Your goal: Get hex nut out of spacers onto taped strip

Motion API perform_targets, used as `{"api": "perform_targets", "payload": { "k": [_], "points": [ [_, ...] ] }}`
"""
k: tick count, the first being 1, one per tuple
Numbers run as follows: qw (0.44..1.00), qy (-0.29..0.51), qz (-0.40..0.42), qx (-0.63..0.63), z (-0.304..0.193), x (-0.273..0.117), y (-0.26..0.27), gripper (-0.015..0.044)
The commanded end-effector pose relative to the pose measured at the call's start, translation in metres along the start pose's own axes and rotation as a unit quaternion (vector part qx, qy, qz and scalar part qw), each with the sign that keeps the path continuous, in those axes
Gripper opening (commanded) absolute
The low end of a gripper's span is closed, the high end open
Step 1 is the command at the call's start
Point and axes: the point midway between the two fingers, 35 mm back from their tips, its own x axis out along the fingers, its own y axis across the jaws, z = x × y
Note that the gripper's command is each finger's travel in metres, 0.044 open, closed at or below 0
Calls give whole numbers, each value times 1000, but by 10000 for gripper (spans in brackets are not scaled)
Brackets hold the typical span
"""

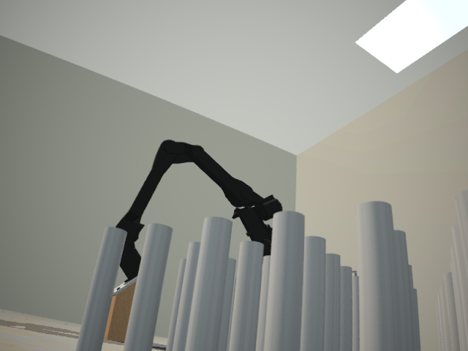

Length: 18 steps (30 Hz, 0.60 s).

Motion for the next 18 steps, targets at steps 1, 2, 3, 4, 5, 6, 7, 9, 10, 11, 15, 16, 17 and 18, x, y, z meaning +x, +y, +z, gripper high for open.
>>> {"api": "perform_targets", "payload": {
  "k": [1, 2, 3, 4, 5, 6, 7, 9, 10, 11, 15, 16, 17, 18],
  "points": [
    [1000, -2, -3, 3, -17, 11, 21, 0],
    [1000, -2, -4, 3, -22, 14, 25, 0],
    [1000, -2, -6, 3, -27, 17, 30, 0],
    [1000, -3, -8, 3, -32, 20, 34, 0],
    [1000, -3, -10, 3, -37, 23, 38, 0],
    [1000, -3, -12, 3, -43, 26, 41, 0],
    [1000, -3, -13, 3, -48, 29, 45, 0],
    [1000, -4, -16, 3, -55, 33, 49, 0],
    [1000, -4, -16, 3, -56, 34, 50, 0],
    [1000, -4, -16, 3, -56, 34, 50, 0],
    [1000, -4, -16, 3, -56, 35, 50, 0],
    [1000, -4, -16, 3, -56, 36, 50, 0],
    [1000, -4, -16, 3, -57, 36, 50, 0],
    [1000, -4, -16, 3, -57, 37, 49, 0]
  ]
}}
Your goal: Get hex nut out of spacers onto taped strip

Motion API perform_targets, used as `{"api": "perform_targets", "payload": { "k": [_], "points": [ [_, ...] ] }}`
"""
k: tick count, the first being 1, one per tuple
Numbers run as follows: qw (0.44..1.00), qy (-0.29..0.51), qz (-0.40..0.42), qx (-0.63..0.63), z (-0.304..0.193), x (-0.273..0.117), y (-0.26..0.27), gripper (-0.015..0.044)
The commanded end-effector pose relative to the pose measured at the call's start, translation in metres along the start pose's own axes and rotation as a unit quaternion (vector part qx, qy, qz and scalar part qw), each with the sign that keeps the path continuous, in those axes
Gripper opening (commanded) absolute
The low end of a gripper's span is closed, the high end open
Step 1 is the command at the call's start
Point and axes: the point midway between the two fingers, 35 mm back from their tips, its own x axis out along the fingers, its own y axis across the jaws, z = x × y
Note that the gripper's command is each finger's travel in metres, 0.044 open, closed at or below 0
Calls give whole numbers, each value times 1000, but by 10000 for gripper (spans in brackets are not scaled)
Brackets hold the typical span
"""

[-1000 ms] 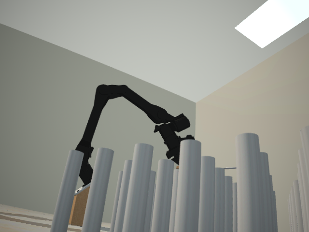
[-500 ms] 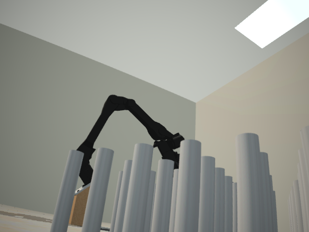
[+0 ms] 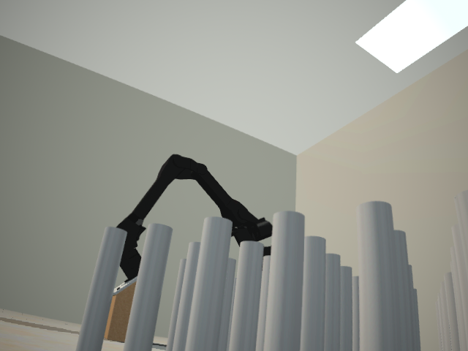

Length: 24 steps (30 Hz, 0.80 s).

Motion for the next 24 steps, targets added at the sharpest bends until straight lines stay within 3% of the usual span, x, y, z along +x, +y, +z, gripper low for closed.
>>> {"api": "perform_targets", "payload": {
  "k": [1, 24],
  "points": [
    [1000, -2, 2, 3, -1, 4, 2, 0],
    [1000, -2, 2, 3, -11, 27, -1, 0]
  ]
}}
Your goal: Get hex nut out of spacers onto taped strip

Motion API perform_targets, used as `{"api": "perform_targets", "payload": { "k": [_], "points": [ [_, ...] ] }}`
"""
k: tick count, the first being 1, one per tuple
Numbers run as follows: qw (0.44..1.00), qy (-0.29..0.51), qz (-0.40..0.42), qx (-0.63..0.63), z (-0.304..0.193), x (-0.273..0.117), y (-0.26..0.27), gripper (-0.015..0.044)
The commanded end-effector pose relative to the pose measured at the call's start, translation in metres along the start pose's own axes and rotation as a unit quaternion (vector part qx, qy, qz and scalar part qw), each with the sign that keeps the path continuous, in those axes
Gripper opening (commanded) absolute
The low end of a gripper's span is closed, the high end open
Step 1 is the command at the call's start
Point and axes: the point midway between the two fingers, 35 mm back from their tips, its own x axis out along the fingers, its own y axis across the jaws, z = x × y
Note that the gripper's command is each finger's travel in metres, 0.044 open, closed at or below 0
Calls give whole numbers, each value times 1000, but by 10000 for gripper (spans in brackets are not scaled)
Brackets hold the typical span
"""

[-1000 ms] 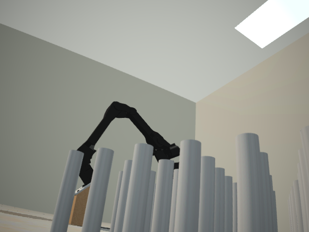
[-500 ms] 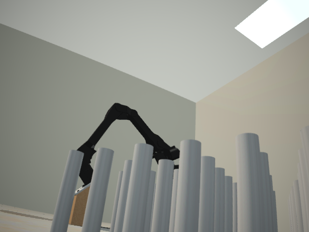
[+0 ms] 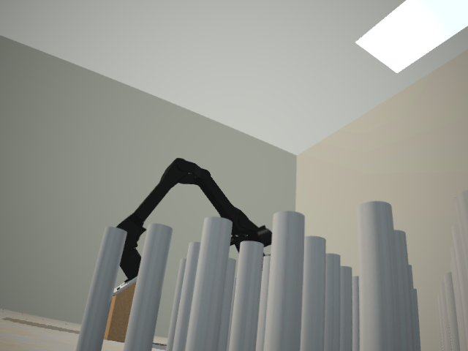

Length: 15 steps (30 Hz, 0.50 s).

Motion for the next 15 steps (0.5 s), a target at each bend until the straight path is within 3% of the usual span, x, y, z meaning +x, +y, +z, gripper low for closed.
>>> {"api": "perform_targets", "payload": {
  "k": [1, 15],
  "points": [
    [1000, -1, 2, 3, -2, 4, 0, 0],
    [1000, -1, 2, 3, -8, 18, -2, 0]
  ]
}}
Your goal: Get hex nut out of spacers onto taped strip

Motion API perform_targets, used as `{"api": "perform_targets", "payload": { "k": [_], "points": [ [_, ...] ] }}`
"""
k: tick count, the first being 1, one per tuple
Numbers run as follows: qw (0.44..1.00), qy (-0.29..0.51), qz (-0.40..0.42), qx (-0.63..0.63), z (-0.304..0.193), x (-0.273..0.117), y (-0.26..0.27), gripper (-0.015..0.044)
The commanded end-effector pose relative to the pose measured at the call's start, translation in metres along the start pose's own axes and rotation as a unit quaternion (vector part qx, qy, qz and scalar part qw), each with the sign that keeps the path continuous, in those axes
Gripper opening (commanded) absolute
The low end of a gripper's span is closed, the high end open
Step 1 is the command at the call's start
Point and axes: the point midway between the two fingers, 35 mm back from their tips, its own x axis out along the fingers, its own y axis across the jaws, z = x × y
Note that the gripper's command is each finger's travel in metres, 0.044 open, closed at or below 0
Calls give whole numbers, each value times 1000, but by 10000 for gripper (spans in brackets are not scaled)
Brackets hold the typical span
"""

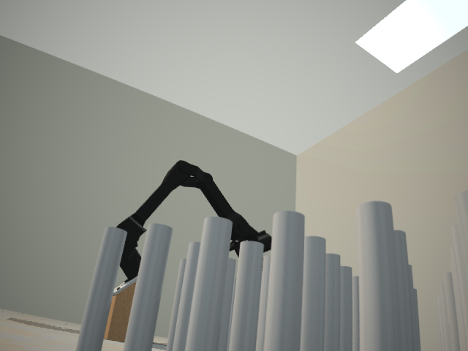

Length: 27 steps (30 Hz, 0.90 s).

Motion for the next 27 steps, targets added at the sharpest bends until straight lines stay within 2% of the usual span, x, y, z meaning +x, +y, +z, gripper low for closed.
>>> {"api": "perform_targets", "payload": {
  "k": [1, 27],
  "points": [
    [1000, -1, 2, 3, -2, 4, 0, 0],
    [1000, 0, 2, 3, -15, 29, -6, 0]
  ]
}}
